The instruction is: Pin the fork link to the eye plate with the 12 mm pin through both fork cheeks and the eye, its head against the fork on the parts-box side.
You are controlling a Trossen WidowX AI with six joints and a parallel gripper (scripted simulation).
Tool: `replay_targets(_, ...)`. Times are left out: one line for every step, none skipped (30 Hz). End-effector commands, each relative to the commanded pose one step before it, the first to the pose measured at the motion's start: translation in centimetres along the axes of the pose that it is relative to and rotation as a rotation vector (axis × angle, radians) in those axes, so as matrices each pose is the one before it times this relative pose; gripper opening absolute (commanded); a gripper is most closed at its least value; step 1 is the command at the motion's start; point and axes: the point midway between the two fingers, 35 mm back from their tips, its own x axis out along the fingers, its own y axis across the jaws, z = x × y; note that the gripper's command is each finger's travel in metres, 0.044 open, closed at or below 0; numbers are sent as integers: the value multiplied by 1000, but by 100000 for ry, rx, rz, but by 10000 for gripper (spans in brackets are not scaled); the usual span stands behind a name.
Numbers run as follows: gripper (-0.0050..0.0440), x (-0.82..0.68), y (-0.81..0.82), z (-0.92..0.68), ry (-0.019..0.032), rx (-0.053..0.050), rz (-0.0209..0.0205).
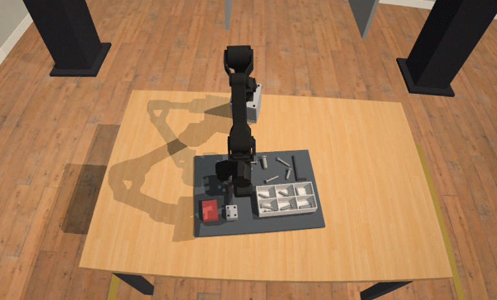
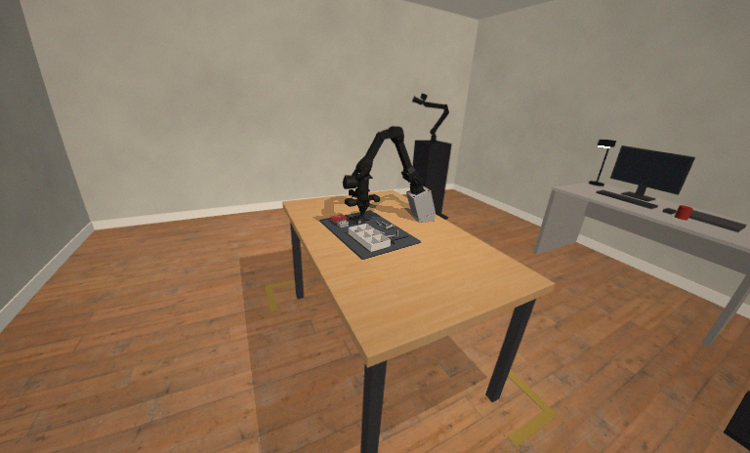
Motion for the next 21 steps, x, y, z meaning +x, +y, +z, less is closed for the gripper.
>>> replay_targets(-50, -2097, 995, 136, -654, 657, 4536)
replay_targets(-50, -157, 2, 2, -3, 5, 3)
replay_targets(-50, -145, 2, 6, -9, 14, 1)
replay_targets(-50, -132, 1, 7, -7, 18, 1)
replay_targets(-50, -118, 1, 6, -2, 16, 1)
replay_targets(-50, -106, 1, 3, 3, 8, 2)
replay_targets(-50, -92, 2, 1, 6, -10, 2)
replay_targets(-50, -79, 1, 1, 6, -9, 2)
replay_targets(-50, -66, 1, 1, 4, -6, 1)
replay_targets(-50, -53, 0, 2, 1, -3, 1)
replay_targets(-50, -32, -19, 0, 4, -5, -49)
replay_targets(-50, 0, 0, 0, 0, 0, 0)
replay_targets(-50, 0, 0, 0, 0, 0, 0)
replay_targets(-50, 91, -238, -21, 56, -50, -628)
replay_targets(-50, -30, 16, 2, -5, 8, 43)
replay_targets(-50, -24, 21, 2, -5, 6, 54)
replay_targets(-50, -13, 11, 0, 0, -4, 29)
replay_targets(-50, -5, 4, 0, 0, -4, 11)
replay_targets(-50, -1, 1, 0, -1, 0, 2)
replay_targets(-50, 0, 2, 1, -1, 3, 7)
replay_targets(-50, 0, 9, 2, -5, 5, 41)
